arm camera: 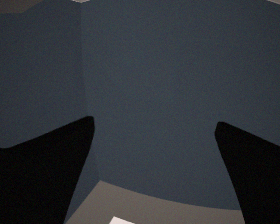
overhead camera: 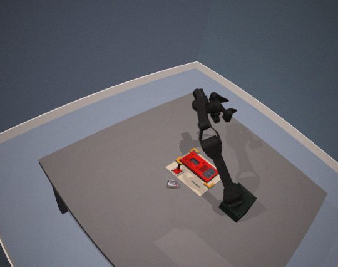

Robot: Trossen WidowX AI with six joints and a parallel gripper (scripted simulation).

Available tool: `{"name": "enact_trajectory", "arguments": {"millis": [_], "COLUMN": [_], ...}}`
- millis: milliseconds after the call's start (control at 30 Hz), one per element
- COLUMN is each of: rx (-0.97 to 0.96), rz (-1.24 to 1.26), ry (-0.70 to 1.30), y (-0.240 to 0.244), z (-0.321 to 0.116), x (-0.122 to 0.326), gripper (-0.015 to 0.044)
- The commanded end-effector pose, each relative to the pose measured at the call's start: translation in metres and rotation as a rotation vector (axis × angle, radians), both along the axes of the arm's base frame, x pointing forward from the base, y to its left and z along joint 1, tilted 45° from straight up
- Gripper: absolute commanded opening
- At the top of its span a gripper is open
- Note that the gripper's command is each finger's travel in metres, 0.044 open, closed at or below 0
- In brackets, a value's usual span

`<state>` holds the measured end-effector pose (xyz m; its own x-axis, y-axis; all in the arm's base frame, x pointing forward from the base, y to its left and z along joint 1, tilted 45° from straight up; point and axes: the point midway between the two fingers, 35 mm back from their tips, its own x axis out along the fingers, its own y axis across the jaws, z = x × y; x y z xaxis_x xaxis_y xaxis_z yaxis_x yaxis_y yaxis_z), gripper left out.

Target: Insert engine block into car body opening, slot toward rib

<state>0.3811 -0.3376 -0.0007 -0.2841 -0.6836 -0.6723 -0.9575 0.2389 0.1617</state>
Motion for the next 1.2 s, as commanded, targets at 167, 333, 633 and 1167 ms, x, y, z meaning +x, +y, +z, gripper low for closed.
{"name": "enact_trajectory", "arguments": {"millis": [167, 333, 633, 1167], "rx": [0.011, 0.031, 0.075, 0.158], "rz": [-0.064, -0.163, -0.361, -0.777], "ry": [-0.091, -0.215, -0.419, -0.701], "y": [0.010, 0.024, 0.051, 0.101], "z": [0.002, 0.004, 0.010, 0.021], "x": [0.002, 0.005, 0.009, 0.010], "gripper": [0.0440, 0.0440, 0.0440, 0.0440]}}
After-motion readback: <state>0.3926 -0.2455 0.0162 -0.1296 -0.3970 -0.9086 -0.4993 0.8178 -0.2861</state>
